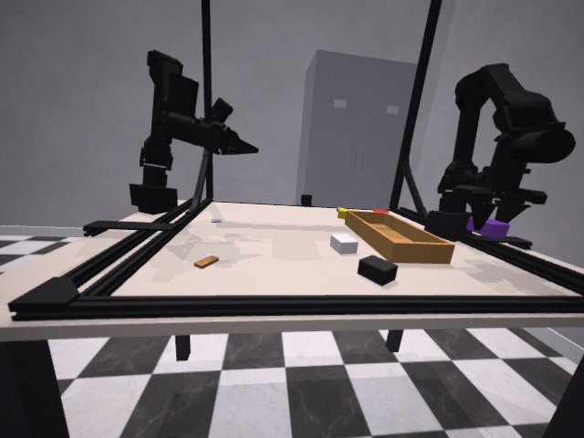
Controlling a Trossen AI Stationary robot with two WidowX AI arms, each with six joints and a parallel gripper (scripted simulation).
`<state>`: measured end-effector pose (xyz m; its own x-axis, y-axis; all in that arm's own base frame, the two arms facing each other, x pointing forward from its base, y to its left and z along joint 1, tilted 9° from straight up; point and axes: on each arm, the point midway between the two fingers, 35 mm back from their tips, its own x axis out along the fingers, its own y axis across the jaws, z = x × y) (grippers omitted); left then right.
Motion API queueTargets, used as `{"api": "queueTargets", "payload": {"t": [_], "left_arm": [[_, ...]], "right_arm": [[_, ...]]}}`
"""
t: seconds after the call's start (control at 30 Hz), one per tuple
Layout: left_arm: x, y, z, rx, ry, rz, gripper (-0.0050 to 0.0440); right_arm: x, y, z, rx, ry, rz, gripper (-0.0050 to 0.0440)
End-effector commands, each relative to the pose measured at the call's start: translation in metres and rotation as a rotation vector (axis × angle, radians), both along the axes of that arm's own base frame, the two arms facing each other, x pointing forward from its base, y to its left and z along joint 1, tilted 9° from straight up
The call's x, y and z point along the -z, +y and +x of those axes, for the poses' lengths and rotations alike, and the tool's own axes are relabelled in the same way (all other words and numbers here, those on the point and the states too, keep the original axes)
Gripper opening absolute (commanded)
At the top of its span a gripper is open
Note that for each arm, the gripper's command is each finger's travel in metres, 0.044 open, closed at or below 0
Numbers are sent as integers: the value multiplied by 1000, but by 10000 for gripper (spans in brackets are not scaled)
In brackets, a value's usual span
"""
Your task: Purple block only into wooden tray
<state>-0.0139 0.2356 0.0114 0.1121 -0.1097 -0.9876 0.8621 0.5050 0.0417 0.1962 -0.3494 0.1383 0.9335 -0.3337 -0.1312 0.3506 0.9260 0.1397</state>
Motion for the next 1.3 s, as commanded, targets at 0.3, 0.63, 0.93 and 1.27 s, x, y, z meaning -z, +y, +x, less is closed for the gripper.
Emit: {"api": "queueTargets", "payload": {"t": [0.3,0.63,0.93,1.27], "left_arm": [[-10,8,49,0,6,15,0],[-14,5,84,0,8,18,0],[-20,-4,124,0,7,19,0],[-24,-18,158,0,4,17,0]], "right_arm": [[0,0,0,-2,1,-5,400],[0,0,0,-2,1,-5,400],[0,0,0,-2,1,-5,400],[0,0,0,-2,1,-5,400]]}}
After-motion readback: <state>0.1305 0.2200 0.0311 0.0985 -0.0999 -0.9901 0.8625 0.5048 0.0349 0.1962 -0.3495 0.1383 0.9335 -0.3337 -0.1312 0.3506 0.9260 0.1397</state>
